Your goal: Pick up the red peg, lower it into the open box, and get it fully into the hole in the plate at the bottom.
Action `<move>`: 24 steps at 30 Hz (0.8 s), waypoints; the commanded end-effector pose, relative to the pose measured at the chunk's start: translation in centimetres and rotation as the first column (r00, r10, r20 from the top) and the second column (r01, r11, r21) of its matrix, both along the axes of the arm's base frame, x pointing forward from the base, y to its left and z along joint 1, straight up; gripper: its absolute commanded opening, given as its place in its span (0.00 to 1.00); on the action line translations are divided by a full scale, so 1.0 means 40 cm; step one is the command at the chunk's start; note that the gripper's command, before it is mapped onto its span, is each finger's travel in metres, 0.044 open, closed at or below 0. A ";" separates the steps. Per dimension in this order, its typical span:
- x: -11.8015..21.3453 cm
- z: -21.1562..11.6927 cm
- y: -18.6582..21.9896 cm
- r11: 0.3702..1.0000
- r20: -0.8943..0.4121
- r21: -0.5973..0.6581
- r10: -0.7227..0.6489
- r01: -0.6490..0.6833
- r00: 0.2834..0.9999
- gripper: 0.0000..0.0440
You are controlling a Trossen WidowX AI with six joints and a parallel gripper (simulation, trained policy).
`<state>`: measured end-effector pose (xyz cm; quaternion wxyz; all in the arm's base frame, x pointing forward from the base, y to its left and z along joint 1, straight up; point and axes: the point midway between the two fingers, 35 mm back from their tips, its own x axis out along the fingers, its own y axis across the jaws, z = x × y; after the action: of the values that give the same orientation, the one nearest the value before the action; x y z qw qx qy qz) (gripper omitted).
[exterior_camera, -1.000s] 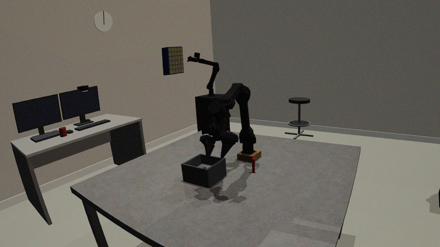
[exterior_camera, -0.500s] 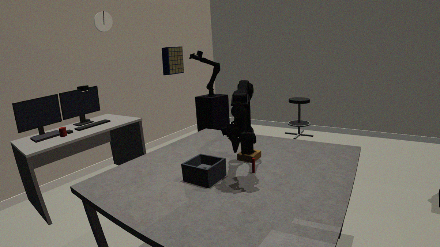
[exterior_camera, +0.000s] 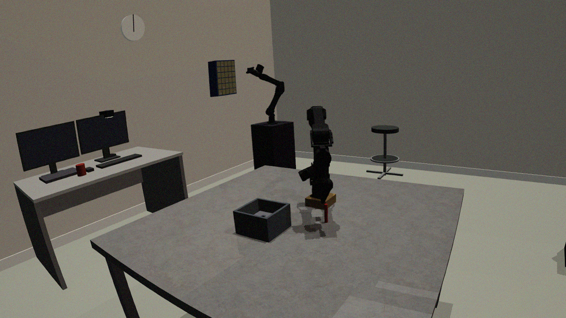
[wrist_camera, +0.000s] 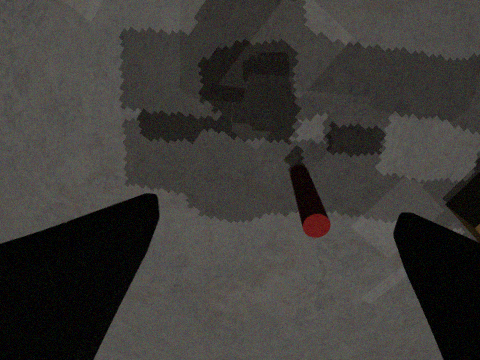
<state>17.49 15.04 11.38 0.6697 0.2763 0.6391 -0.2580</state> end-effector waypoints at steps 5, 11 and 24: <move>-0.044 -0.089 -0.015 0.996 -0.032 0.001 -0.092 0.092 0.995 1.00; -0.050 -0.159 -0.013 0.991 -0.020 0.031 -0.131 0.132 0.991 1.00; -0.065 -0.253 -0.015 0.971 -0.032 0.081 -0.222 0.224 0.974 0.71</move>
<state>15.35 14.69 2.07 0.6277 0.3652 0.6195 -0.2980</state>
